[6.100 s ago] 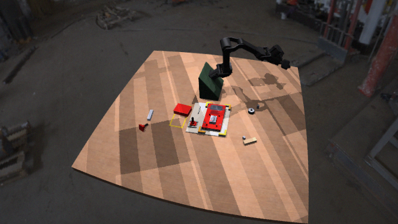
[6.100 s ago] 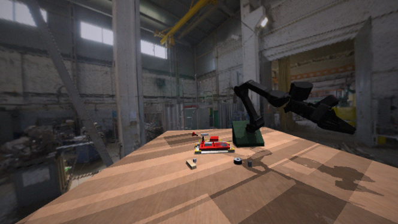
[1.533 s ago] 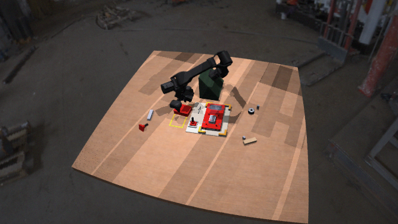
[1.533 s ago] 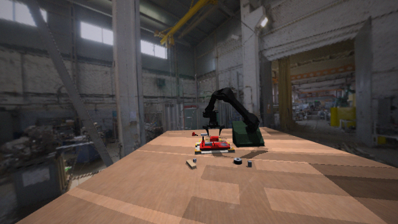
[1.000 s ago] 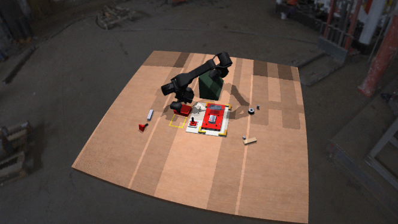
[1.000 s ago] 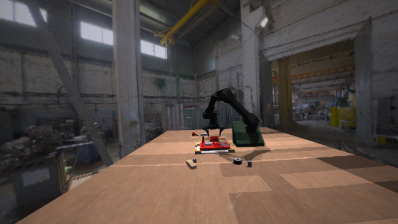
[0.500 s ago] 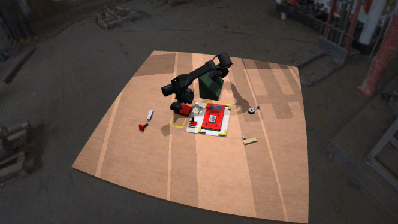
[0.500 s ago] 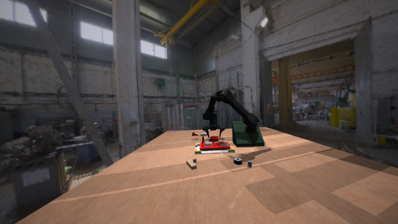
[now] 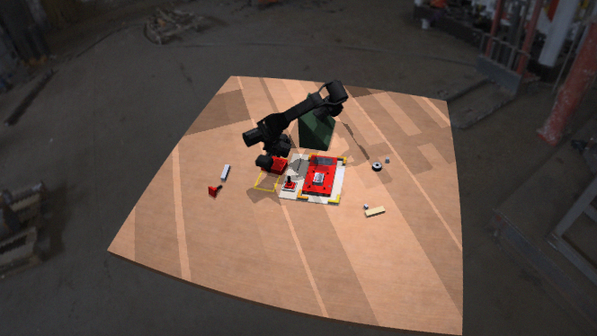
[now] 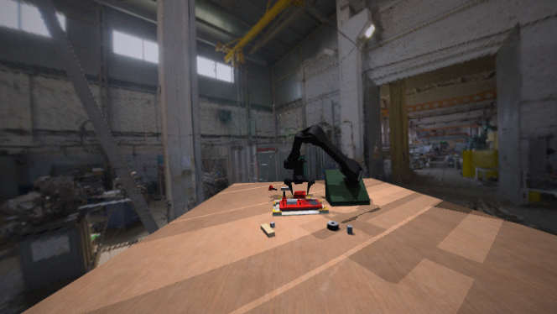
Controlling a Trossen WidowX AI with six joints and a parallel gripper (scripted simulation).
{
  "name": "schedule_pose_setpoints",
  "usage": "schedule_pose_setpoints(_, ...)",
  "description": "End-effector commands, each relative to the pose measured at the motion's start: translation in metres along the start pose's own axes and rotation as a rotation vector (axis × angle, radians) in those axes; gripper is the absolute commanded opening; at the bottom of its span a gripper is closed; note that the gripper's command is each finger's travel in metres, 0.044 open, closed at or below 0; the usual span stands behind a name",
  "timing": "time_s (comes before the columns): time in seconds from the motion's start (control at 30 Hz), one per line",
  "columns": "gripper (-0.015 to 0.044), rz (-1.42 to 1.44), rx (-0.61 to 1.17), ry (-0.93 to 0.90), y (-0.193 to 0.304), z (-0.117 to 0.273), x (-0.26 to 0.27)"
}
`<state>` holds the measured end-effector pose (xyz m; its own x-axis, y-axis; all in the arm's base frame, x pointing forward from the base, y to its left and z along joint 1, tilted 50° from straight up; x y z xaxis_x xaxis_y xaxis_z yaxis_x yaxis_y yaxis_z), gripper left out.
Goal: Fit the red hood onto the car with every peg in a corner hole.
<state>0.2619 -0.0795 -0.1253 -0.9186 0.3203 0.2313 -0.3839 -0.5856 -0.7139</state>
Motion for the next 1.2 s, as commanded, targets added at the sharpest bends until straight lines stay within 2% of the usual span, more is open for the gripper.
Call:
schedule_pose_setpoints(0.0,0.0440,-0.006,-0.005,0.001,0.000,-0.002,0.000)
schedule_pose_setpoints(0.13,0.0440,-0.006,-0.005,0.001,0.000,-0.004,0.000)
schedule_pose_setpoints(0.27,0.0335,0.000,0.000,0.000,0.000,-0.002,0.000)
schedule_pose_setpoints(0.57,0.0275,0.000,0.000,0.000,0.000,-0.002,0.000)
schedule_pose_setpoints(0.9,0.0012,-0.001,0.001,0.000,0.000,0.014,0.000)
schedule_pose_setpoints(1.17,0.0000,-0.002,0.003,0.000,0.001,0.047,0.000)
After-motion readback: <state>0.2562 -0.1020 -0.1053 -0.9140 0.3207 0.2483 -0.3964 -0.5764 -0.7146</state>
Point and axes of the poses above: the point midway between the two fingers, 35 mm back from their tips, its own z axis back along the fingers, its own x axis across the jaws, y = z × x, the point moved 1 cm from there along z, back along the fingers, and after that the axes turned 13 degrees about -z, right-handed, at the moved point
